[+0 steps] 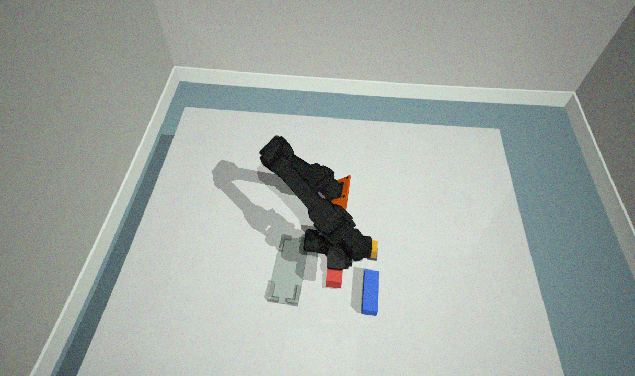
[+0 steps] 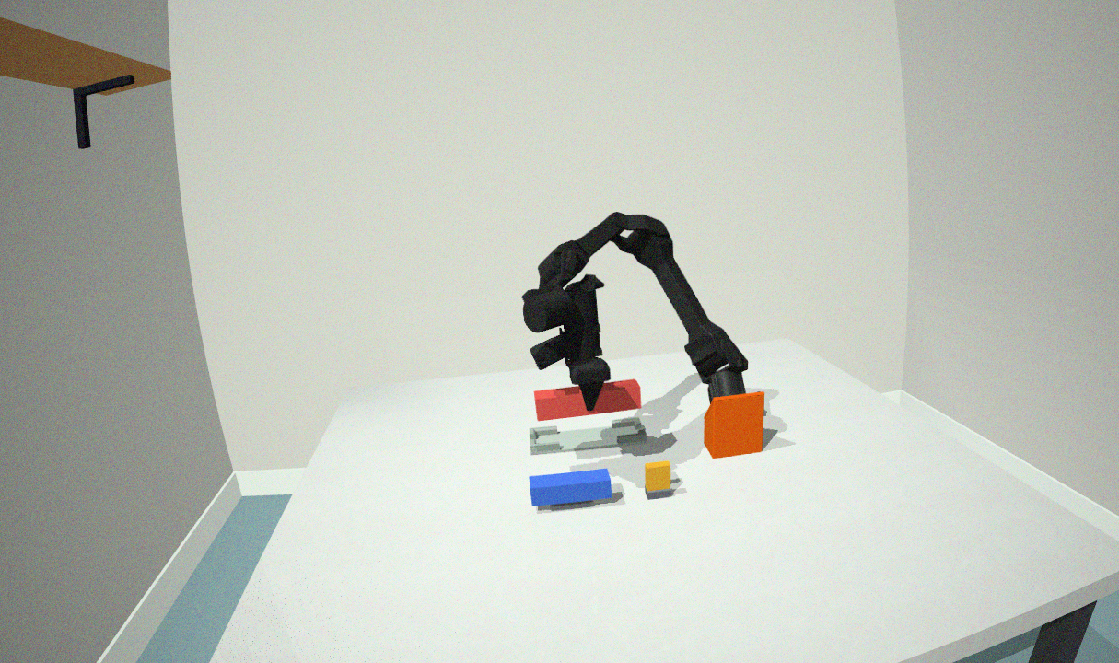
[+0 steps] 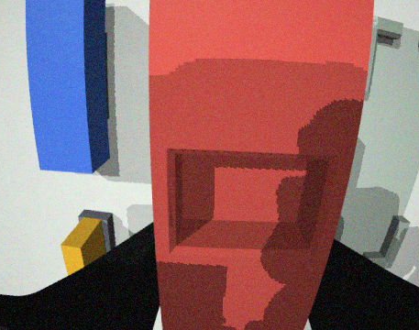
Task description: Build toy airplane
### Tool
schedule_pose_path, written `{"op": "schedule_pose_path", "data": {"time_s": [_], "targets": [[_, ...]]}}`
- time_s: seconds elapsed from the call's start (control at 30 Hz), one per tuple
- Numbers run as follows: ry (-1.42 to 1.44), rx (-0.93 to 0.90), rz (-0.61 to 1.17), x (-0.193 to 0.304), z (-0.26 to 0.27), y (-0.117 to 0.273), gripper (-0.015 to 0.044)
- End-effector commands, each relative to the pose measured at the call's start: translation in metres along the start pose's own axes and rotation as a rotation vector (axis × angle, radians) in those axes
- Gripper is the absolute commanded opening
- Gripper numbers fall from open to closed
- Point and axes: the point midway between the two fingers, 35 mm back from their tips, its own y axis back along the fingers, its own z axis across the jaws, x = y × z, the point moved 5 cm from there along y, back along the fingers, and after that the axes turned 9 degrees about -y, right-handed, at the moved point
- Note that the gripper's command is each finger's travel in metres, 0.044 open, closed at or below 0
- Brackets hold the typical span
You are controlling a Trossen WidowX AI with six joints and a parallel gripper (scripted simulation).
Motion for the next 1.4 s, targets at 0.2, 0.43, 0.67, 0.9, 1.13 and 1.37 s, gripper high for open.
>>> {"op": "schedule_pose_path", "data": {"time_s": [0.2,0.43,0.67,0.9,1.13,1.37], "targets": [[-0.001,-0.016,-0.012,-0.009,-0.029,-0.008,0.0],[-0.003,-0.02,-0.013,-0.014,-0.051,-0.017,0.0],[-0.005,-0.02,-0.015,-0.016,-0.072,-0.026,0.0],[-0.007,-0.016,-0.016,-0.016,-0.092,-0.035,0.0],[-0.011,-0.008,-0.016,-0.015,-0.113,-0.045,0.0],[-0.014,0.004,-0.016,-0.011,-0.133,-0.054,0.0]]}}
